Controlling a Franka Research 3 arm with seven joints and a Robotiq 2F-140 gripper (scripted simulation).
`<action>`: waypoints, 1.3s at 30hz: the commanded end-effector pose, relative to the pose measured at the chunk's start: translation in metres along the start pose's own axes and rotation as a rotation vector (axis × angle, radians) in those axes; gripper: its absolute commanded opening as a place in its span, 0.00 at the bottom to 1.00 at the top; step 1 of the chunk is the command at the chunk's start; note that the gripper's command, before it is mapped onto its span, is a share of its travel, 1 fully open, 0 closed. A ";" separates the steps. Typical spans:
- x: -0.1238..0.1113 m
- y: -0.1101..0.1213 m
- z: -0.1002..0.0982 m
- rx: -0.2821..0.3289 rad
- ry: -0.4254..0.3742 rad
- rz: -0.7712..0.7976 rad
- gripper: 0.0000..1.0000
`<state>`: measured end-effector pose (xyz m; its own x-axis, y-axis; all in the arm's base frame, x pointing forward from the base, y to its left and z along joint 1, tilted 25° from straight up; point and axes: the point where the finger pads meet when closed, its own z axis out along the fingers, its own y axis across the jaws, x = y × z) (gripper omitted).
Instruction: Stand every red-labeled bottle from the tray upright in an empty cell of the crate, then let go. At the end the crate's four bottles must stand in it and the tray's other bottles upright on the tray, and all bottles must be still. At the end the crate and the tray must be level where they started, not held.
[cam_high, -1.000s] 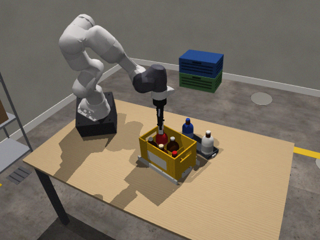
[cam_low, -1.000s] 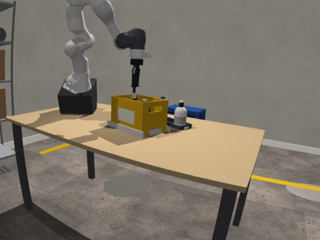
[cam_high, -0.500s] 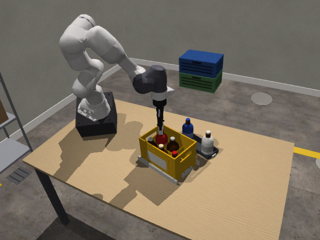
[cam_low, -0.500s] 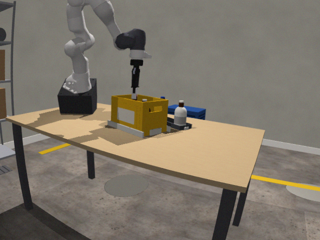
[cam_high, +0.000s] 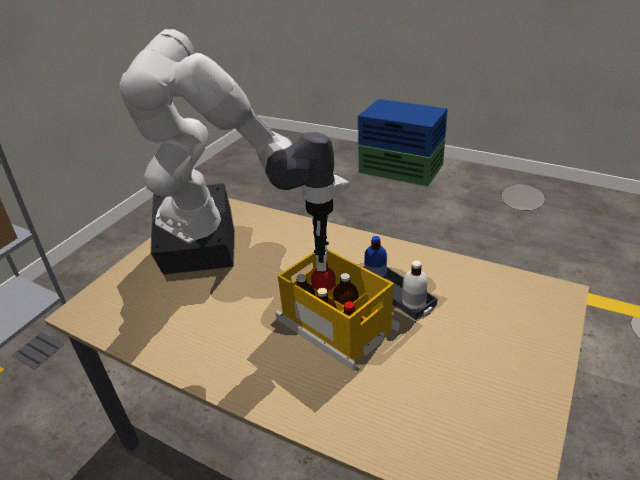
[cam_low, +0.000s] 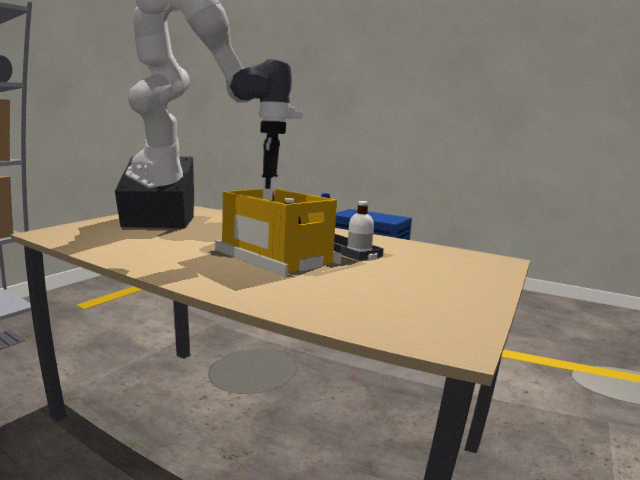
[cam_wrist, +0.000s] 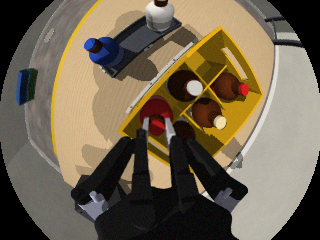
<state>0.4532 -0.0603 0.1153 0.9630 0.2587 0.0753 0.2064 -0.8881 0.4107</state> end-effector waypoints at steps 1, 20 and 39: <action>0.006 0.001 -0.002 -0.001 0.015 0.007 0.00; 0.006 0.001 0.005 -0.001 0.015 0.007 0.00; 0.006 0.001 0.006 -0.001 0.015 0.007 0.00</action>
<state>0.4560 -0.0636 0.1073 0.9632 0.2569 0.0788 0.2035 -0.8888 0.4105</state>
